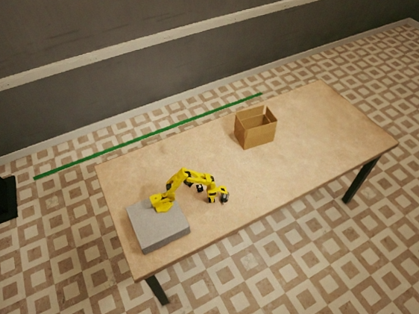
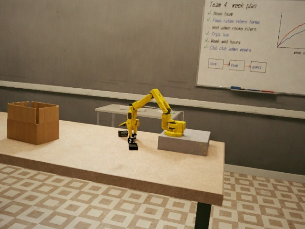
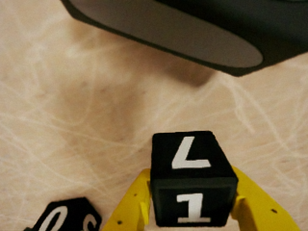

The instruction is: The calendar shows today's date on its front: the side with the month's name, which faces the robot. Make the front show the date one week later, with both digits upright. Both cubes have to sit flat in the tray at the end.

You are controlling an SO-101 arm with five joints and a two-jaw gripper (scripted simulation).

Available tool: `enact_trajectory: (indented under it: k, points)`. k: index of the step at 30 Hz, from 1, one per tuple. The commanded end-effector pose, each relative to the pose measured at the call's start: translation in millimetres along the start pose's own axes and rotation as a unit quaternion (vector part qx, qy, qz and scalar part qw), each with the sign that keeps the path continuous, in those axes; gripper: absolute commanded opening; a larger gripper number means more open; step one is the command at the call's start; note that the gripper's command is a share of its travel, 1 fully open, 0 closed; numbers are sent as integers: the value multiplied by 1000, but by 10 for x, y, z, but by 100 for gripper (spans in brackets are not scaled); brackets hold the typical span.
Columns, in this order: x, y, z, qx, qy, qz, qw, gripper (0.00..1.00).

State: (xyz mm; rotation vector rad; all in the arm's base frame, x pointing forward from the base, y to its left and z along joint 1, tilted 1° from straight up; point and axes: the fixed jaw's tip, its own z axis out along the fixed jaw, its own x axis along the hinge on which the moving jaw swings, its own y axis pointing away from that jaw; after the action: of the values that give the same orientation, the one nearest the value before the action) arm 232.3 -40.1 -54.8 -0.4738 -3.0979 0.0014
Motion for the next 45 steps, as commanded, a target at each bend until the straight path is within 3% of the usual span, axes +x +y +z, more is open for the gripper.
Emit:
enact_trajectory:
  k: [1,23,45]
  points:
    - [47,-15,28,0,10,-2,1000,0]
    - [40,10,-438,0,10,-2,1000,0]
    - [76,-103,-447,-1,10,-49,999,0]
